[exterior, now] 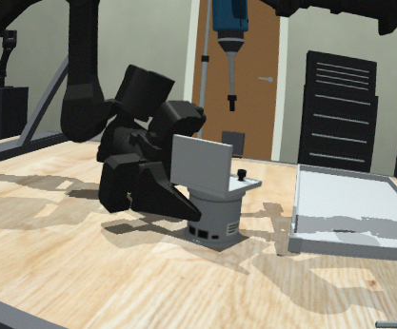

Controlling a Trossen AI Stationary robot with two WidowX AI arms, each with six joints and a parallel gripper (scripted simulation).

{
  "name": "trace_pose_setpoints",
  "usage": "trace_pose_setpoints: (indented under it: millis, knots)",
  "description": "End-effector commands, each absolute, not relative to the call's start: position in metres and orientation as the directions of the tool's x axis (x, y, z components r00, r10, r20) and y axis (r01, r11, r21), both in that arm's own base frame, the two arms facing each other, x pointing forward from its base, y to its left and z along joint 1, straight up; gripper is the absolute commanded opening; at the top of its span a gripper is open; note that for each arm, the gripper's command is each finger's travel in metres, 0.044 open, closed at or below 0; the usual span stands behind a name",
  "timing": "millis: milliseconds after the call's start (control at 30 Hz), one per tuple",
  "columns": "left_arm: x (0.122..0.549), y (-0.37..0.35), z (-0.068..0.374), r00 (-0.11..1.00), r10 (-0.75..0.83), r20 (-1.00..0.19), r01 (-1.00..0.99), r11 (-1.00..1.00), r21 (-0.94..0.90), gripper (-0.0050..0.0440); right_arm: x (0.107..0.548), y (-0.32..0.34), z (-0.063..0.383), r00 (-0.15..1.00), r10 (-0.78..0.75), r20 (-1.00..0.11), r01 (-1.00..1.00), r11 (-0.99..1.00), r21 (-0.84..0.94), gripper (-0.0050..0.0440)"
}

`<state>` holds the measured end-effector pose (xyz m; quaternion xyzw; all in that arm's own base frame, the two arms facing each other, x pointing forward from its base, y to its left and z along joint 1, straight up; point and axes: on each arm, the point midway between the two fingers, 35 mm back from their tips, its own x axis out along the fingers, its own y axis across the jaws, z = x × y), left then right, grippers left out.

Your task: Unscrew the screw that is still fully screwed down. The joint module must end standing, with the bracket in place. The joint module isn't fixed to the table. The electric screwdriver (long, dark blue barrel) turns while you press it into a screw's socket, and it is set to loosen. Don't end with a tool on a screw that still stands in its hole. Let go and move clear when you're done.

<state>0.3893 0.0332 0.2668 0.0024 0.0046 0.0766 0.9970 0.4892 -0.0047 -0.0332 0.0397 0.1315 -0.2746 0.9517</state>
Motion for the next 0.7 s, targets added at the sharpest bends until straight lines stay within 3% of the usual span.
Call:
trace_pose_setpoints:
  millis: [0,167,667]
  knots:
    - [0.39,0.033,0.296,0.987,0.151,0.063,-0.151,0.988,-0.001,0.0161,0.493,-0.003,-0.022,0.822,-0.51,-0.254,0.531,0.847,0.021,0.0316]
    - [0.385,0.032,0.305,0.986,0.151,0.07,-0.151,0.989,-0.002,0.0161,0.493,-0.003,-0.022,0.822,-0.51,-0.254,0.531,0.847,0.021,0.0424]
    - [0.382,0.032,0.328,0.986,0.15,0.07,-0.15,0.989,-0.002,0.0161,0.48,0.006,-0.013,0.824,-0.51,-0.248,0.532,0.846,0.03,0.0424]
